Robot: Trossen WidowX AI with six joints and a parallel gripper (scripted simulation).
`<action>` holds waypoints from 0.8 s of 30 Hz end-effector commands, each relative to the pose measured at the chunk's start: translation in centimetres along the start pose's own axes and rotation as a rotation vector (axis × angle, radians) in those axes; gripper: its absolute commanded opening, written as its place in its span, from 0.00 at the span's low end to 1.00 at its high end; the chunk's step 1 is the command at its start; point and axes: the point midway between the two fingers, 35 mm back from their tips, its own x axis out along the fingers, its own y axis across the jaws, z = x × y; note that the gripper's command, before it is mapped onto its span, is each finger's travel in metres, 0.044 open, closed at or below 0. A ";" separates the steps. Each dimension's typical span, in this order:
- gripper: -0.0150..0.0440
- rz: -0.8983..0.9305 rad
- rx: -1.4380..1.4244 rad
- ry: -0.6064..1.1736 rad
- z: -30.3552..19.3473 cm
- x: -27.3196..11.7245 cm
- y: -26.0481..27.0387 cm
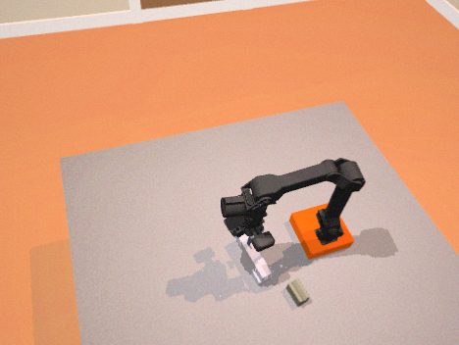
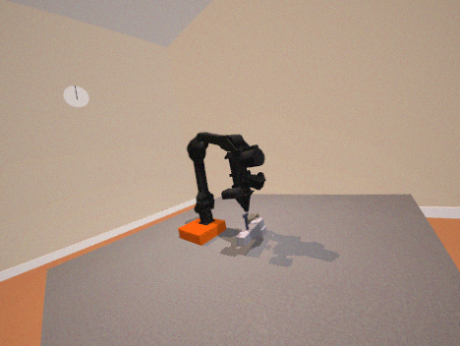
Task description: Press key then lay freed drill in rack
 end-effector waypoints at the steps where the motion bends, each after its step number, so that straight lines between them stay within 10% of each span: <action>1: 0.25 0.040 -0.027 0.049 -1.2 0.1 0.6; 24: 0.25 0.040 -0.027 0.049 -1.3 1.6 0.7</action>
